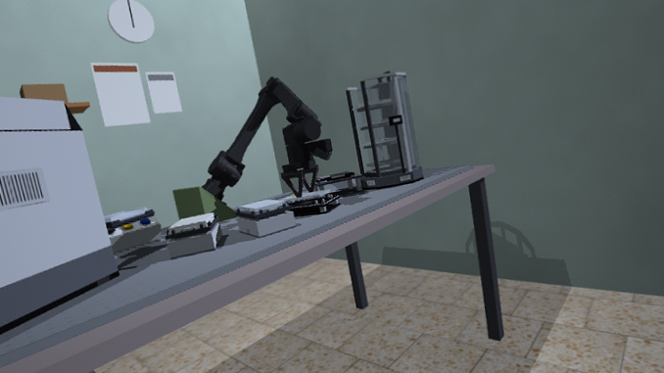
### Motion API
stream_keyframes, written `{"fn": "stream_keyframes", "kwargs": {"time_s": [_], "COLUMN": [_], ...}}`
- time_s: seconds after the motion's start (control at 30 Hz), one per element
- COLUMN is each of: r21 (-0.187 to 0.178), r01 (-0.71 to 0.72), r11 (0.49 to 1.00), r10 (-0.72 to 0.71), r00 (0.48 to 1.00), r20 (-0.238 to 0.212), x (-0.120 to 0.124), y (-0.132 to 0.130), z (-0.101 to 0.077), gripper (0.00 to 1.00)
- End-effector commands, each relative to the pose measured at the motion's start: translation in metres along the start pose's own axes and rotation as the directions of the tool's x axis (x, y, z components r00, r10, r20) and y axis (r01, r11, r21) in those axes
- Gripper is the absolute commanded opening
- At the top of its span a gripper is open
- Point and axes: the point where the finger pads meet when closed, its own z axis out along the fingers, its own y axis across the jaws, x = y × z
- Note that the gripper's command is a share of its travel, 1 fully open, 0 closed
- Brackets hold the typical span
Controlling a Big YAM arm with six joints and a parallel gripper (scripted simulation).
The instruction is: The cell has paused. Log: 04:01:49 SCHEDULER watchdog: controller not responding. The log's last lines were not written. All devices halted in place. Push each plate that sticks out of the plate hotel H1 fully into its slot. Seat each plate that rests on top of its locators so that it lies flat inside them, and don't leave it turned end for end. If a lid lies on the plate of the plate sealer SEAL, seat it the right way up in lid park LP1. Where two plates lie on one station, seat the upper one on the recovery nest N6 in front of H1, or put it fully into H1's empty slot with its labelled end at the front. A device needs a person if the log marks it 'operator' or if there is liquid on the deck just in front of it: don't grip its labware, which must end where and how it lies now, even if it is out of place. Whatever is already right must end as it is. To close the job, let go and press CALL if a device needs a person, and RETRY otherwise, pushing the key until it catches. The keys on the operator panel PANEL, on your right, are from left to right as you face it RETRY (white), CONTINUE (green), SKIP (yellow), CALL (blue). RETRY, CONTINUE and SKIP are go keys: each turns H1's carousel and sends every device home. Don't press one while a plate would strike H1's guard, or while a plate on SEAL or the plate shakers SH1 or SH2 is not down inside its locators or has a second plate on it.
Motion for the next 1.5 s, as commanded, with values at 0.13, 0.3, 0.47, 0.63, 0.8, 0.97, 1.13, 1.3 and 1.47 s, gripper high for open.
{"fn": "stream_keyframes", "kwargs": {"time_s": [0.13, 0.3, 0.47, 0.63, 0.8, 0.97, 1.13, 1.3, 1.47], "r21": [-0.014, -0.015, -0.015, -0.014, -0.014, -0.014, -0.014, -0.015, -0.014], "r01": [-0.008, -0.010, -0.009, -0.007, -0.008, -0.007, -0.008, -0.008, -0.008], "r11": [1.000, 1.000, 1.000, 1.000, 1.000, 1.000, 1.000, 1.000, 1.000], "r10": [0.008, 0.009, 0.008, 0.007, 0.008, 0.007, 0.008, 0.008, 0.007], "r00": [1.000, 1.000, 1.000, 1.000, 1.000, 1.000, 1.000, 1.000, 1.000], "r20": [-0.027, -0.029, -0.028, -0.026, -0.027, -0.026, -0.027, -0.027, -0.027], "x": [0.0038, 0.0044, 0.0044, 0.0040, 0.0040, 0.0038, 0.0039, 0.0042, 0.0041], "y": [0.0039, 0.0042, 0.0041, 0.0040, 0.0041, 0.0040, 0.0041, 0.0042, 0.0041], "z": [0.0166, 0.0171, 0.0179, 0.0188, 0.0194, 0.0201, 0.0209, 0.0218, 0.0223], "gripper": [0.82, 0.82, 0.82, 0.82, 0.82, 0.82, 0.82, 0.82, 0.82]}}
